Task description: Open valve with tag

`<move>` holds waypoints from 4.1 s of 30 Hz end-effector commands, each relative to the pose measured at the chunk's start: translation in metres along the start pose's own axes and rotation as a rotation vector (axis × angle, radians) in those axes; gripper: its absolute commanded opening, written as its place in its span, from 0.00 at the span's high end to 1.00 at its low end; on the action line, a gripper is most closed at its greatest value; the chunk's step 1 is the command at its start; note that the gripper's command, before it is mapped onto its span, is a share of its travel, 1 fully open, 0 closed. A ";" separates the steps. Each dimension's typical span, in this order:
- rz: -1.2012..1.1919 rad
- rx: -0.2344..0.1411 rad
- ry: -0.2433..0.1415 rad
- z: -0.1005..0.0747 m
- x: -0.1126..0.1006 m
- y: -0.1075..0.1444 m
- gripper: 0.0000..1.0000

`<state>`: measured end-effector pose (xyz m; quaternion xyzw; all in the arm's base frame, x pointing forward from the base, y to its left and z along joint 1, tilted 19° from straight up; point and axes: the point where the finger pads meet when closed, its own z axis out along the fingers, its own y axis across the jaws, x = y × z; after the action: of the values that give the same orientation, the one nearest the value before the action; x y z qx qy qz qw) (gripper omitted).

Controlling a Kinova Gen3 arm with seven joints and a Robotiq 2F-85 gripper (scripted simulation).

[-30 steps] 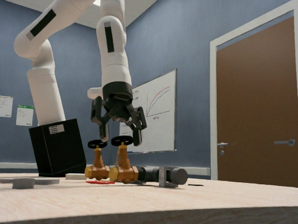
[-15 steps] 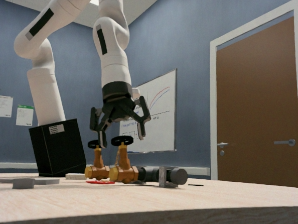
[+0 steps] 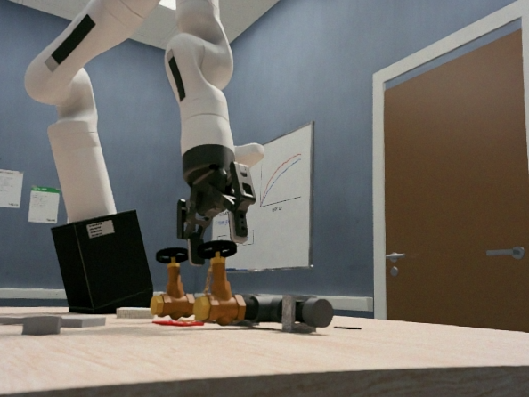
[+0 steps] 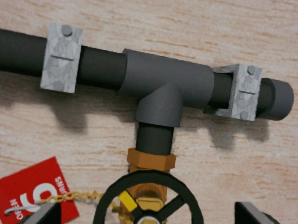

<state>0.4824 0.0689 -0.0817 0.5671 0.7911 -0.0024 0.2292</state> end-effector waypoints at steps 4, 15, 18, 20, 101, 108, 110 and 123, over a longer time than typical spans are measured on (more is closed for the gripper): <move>0.062 -0.002 -0.001 -0.001 0.000 0.001 0.00; 0.091 -0.002 -0.001 -0.001 0.000 0.001 0.41; 0.091 -0.002 -0.001 -0.001 0.000 0.001 0.41; 0.091 -0.002 -0.001 -0.001 0.000 0.001 0.41; -2.091 0.000 -0.002 -0.001 0.000 0.001 0.41; -2.091 0.000 -0.002 -0.001 0.000 0.001 0.00; -2.091 0.000 -0.002 -0.001 0.000 0.001 0.00; -2.091 0.000 -0.002 -0.001 0.000 0.001 0.00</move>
<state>0.4824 0.0689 -0.0817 -0.3999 0.8873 -0.2002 0.1129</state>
